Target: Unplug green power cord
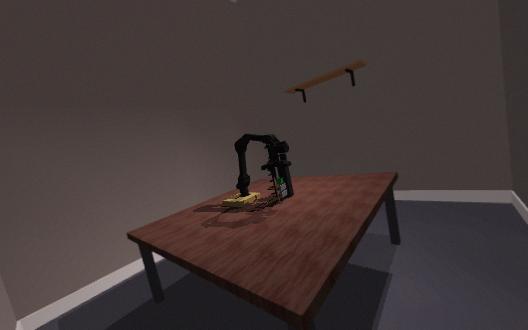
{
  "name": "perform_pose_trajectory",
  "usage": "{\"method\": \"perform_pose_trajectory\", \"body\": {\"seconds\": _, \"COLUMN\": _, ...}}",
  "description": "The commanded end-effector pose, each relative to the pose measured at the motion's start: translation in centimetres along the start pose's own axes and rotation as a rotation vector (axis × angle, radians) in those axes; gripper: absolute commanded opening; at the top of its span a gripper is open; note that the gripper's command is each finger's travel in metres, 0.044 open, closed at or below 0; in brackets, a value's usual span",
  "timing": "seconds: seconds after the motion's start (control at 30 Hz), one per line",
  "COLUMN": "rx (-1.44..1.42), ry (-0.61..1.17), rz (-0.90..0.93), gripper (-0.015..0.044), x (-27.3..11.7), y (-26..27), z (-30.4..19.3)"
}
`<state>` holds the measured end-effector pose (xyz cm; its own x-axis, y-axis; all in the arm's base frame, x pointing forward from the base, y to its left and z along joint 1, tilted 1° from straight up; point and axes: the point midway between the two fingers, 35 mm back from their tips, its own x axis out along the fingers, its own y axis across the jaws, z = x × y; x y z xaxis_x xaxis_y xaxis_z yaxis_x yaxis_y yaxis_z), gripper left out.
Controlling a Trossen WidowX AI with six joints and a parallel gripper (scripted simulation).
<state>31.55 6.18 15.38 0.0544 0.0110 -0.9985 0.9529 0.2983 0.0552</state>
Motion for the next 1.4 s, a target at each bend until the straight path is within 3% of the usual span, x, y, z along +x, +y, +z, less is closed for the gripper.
{"method": "perform_pose_trajectory", "body": {"seconds": 0.0, "rx": 0.004, "ry": -0.004, "rz": -0.005, "gripper": 0.016, "x": 0.6, "y": -0.2, "z": 0.0}}
{"method": "perform_pose_trajectory", "body": {"seconds": 0.23, "rx": 0.004, "ry": -0.004, "rz": -0.005, "gripper": 0.016, "x": 1.0, "y": -0.2, "z": 0.0}}
{"method": "perform_pose_trajectory", "body": {"seconds": 0.33, "rx": 0.0, "ry": 0.0, "rz": -0.001, "gripper": 0.0081, "x": 0.8, "y": -0.1, "z": -0.1}}
{"method": "perform_pose_trajectory", "body": {"seconds": 0.67, "rx": 0.0, "ry": 0.0, "rz": -0.001, "gripper": 0.0, "x": 0.8, "y": -0.1, "z": 0.0}}
{"method": "perform_pose_trajectory", "body": {"seconds": 1.37, "rx": 0.001, "ry": -0.005, "rz": -0.002, "gripper": 0.0, "x": 0.7, "y": 0.1, "z": 3.0}}
